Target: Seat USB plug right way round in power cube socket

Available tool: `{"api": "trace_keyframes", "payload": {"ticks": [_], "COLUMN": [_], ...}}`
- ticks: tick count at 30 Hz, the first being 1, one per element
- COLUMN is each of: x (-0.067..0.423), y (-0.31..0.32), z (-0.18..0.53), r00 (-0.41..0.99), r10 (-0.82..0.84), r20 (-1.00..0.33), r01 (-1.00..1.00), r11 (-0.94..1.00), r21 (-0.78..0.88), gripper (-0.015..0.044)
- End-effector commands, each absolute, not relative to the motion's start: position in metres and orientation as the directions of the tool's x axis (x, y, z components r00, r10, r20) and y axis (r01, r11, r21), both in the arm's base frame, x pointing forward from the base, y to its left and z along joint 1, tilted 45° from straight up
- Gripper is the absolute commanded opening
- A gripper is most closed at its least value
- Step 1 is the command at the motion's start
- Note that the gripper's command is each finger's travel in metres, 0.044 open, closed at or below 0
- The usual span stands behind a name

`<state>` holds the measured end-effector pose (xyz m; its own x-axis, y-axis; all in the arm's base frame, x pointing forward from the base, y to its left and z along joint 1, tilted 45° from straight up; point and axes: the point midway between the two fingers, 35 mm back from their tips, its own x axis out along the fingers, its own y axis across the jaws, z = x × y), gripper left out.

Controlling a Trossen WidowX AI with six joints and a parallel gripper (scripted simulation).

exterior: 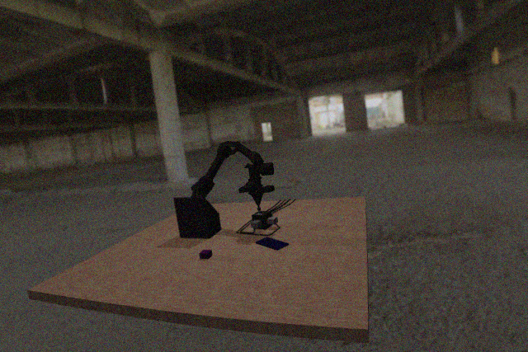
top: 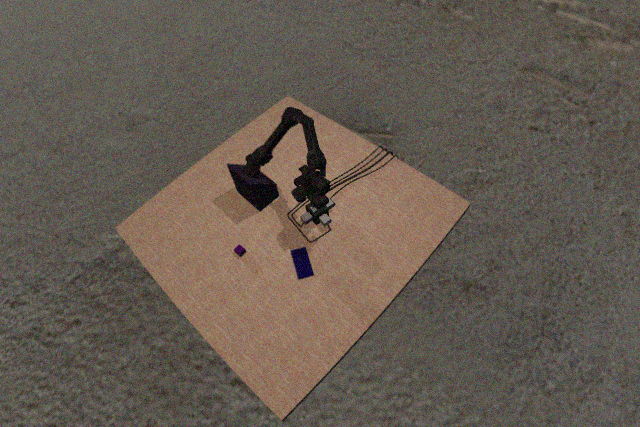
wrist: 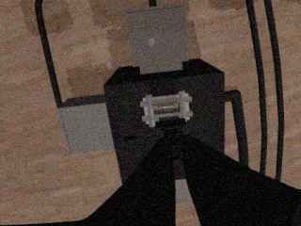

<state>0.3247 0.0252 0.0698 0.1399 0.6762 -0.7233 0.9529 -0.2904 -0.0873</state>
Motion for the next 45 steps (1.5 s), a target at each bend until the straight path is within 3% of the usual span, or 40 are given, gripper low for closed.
{"api": "trace_keyframes", "payload": {"ticks": [1, 45], "x": [0.3248, 0.3254], "y": [0.0255, 0.0283], "z": [0.0684, 0.0638], "r00": [0.138, 0.135], "r10": [0.673, 0.668], "r20": [-0.726, -0.732], "r01": [0.951, 0.948], "r11": [-0.294, -0.301], "r21": [-0.092, -0.100], "gripper": [0.0000, 0.0000]}}
